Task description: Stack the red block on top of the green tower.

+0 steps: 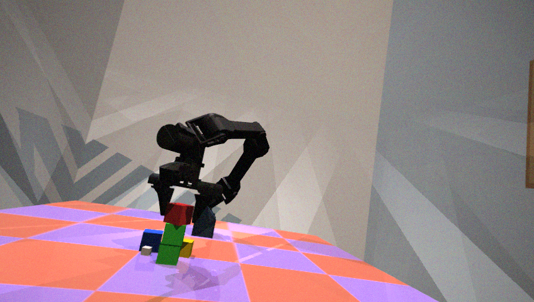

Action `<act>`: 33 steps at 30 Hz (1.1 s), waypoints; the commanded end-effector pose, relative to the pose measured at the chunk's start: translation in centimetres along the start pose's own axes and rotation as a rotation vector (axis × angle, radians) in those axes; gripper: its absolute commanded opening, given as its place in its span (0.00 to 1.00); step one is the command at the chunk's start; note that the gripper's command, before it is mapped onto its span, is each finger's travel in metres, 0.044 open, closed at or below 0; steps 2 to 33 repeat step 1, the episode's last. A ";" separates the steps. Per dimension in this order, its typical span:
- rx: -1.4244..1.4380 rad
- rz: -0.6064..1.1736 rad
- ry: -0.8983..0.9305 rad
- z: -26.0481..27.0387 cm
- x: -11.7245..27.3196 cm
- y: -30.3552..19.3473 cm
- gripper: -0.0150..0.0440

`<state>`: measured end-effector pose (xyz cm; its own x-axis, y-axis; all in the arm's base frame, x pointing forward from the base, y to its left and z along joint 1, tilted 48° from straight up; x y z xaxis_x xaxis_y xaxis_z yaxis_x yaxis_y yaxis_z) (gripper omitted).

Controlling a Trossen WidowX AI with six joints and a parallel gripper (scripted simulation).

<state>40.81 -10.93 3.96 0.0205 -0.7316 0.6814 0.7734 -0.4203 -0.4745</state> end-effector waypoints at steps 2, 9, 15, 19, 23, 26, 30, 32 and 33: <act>0.002 -0.001 0.000 0.0 0.0 0.0 1.00; 0.002 -0.001 0.000 0.0 0.0 0.0 1.00; 0.002 -0.001 0.000 0.0 0.0 0.0 1.00; 0.002 -0.001 0.000 0.0 0.0 0.0 1.00; 0.002 -0.001 0.000 0.0 0.0 0.0 1.00; 0.002 -0.001 0.000 0.0 0.0 0.0 1.00; 0.002 -0.001 0.000 0.0 0.0 0.0 1.00; 0.002 -0.001 0.000 0.0 0.0 0.0 1.00; 0.002 -0.001 0.000 0.0 0.0 0.0 1.00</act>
Point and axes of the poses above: the point midway between the two fingers, 35 mm back from their tips, its own x axis back along the fingers, its own z axis across the jaws, y = z × x, the point moved 10 cm from there along x, back along the fingers, and after that the axes turned 11 degrees about -x, right-handed, at the moved point
